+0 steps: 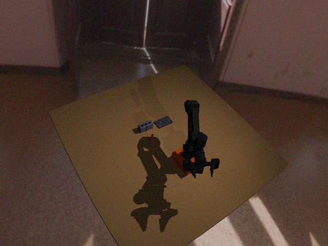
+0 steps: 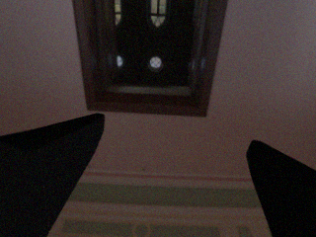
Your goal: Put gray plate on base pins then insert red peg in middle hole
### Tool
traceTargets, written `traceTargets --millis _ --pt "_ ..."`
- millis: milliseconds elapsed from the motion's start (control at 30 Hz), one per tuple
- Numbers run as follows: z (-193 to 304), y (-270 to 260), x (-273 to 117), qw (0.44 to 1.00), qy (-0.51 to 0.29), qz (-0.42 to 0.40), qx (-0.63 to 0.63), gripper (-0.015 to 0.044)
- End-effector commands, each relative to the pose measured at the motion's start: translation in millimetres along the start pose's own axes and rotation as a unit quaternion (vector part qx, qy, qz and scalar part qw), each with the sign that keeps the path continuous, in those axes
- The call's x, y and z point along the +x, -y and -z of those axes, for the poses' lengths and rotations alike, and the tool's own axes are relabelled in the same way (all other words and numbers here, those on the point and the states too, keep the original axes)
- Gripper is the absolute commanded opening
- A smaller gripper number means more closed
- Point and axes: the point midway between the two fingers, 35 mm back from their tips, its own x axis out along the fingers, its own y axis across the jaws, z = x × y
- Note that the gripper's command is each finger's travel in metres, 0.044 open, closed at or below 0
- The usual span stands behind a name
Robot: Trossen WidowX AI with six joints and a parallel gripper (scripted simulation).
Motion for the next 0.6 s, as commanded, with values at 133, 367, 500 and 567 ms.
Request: traceTargets --millis 133,367,500,567 --pt "-0.6 -33.2 10.7 0.997 0.034 -0.065 0.037 0.044" --pt "-0.6 -137.9 12.3 0.946 0.093 -0.264 0.163 0.044" --pt "1.0 -199.0 -6.9 0.888 0.1 -0.378 0.245 0.044" --pt "2.0 -228.3 -22.3 0.85 0.095 -0.432 0.286 0.044"
